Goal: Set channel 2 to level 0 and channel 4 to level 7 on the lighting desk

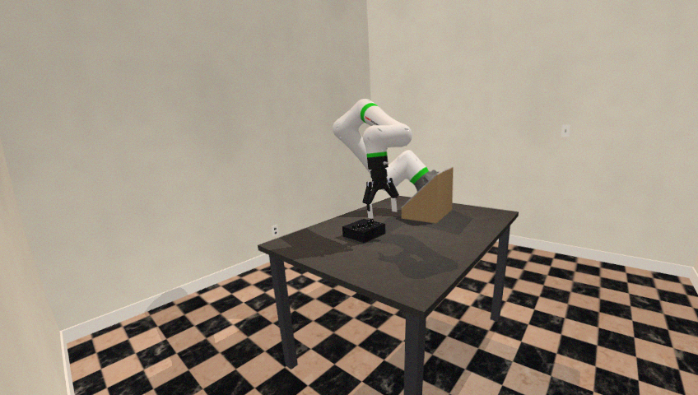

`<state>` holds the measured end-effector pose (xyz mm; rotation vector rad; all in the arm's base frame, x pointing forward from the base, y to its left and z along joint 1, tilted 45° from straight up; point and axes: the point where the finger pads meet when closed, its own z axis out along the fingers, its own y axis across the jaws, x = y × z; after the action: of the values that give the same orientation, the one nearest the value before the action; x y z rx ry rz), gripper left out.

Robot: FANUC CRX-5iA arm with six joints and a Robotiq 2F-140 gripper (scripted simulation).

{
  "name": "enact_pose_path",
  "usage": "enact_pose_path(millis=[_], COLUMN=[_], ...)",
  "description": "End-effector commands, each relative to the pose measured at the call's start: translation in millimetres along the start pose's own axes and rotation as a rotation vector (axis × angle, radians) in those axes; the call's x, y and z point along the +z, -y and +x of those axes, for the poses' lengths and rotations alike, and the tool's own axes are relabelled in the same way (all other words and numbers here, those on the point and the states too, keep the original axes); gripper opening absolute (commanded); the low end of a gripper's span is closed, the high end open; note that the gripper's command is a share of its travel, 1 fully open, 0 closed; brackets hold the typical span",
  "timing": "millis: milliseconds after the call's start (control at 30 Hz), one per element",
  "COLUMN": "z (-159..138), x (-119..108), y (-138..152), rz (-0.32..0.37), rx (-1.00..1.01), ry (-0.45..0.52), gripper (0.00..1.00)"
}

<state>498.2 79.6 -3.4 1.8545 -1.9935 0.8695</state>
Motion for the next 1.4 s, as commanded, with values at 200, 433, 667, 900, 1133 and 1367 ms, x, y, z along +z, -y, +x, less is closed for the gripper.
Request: enact_pose_path(millis=[200,433,667,900,1133,1367], z=[2,12,29,44,68,84], x=[-2,-8,-18,-28,-42,-51], y=[1,4,8,12,16,18], rz=[0.001,0.000,-0.001,-0.004,-0.010,-0.025], rx=[-0.076,-0.361,-0.762,-1.078,-1.420,-1.744], ry=[-0.002,-0.012,-0.029,-0.047,-0.071,-0.092], gripper=[1.00,1.00,1.00,1.00,1.00,1.00])
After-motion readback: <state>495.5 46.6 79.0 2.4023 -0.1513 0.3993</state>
